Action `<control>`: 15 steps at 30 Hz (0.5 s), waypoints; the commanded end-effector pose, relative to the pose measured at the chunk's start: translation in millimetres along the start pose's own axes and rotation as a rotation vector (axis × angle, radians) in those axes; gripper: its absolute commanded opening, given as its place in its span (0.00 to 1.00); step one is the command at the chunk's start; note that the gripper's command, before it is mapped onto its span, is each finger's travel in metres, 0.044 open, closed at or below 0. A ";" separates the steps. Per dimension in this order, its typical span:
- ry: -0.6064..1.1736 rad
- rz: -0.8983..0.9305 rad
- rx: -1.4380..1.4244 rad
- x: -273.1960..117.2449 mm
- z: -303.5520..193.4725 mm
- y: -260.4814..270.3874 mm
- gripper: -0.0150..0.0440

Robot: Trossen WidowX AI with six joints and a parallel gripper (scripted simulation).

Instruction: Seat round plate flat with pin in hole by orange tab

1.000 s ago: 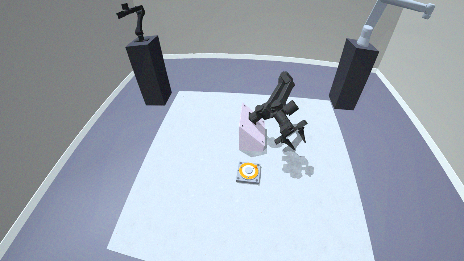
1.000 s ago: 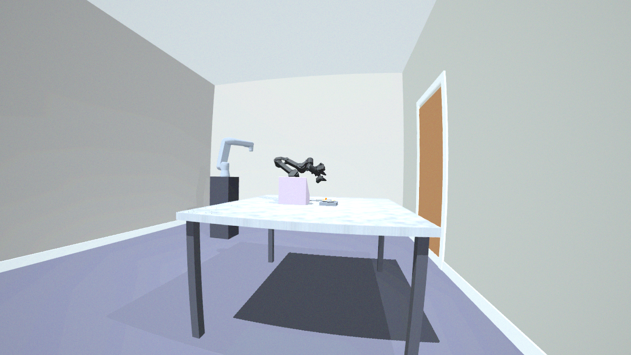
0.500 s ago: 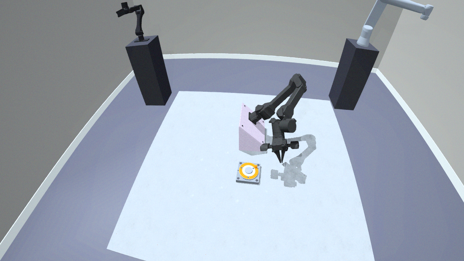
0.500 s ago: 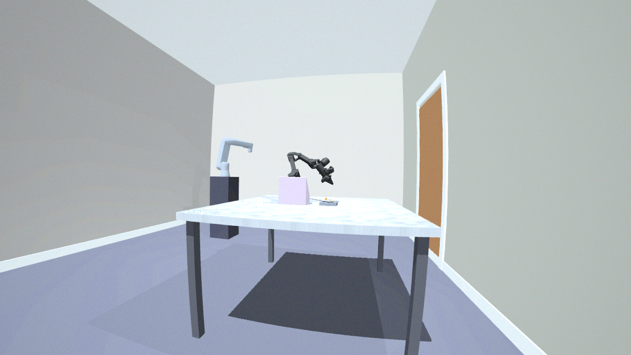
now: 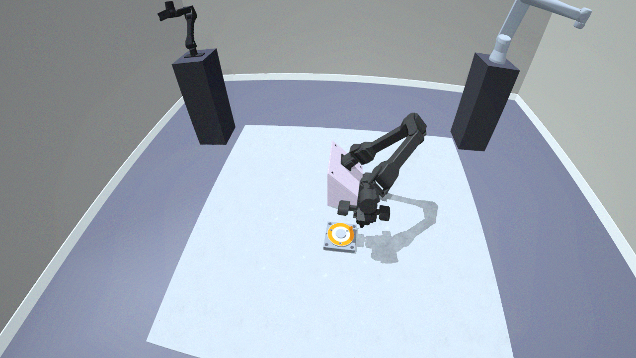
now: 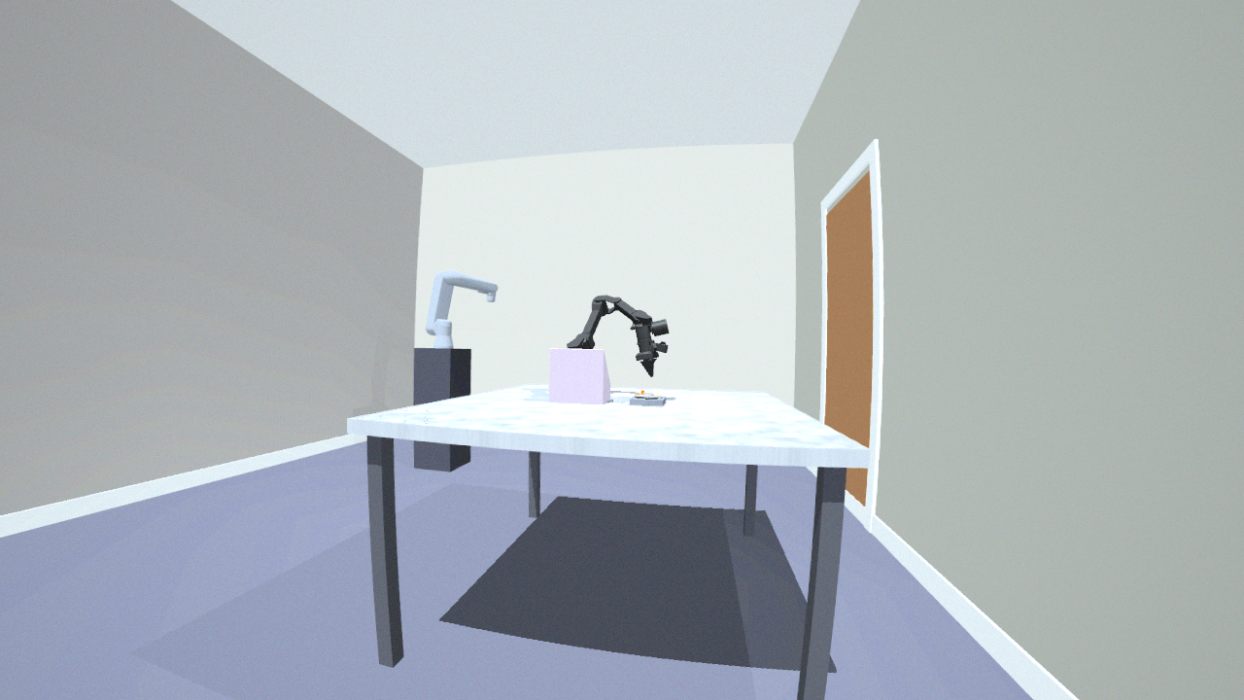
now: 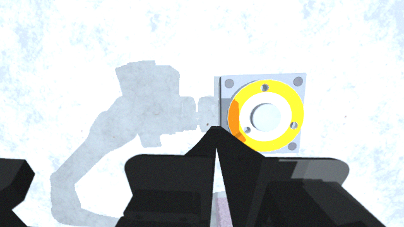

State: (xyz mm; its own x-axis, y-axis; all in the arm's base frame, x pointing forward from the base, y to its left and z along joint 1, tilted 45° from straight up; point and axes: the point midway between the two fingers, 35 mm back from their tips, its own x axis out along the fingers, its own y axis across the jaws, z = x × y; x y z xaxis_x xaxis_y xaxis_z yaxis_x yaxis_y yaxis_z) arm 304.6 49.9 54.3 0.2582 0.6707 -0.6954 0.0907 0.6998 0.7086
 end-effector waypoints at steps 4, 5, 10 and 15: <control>0.220 0.001 -0.077 8.2 -7.6 -26.0 0.25; 0.220 0.001 -0.077 7.9 -8.8 -26.4 0.25; 0.220 0.001 -0.077 8.6 -10.2 -26.8 0.25; 0.220 0.001 -0.077 30.9 -14.3 -27.2 0.25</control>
State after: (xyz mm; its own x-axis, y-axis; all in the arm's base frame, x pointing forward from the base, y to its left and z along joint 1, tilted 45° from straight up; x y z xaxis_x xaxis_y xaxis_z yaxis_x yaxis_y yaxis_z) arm 298.1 43.3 23.4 0.0573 0.6999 -0.7119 0.0129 0.7125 0.7015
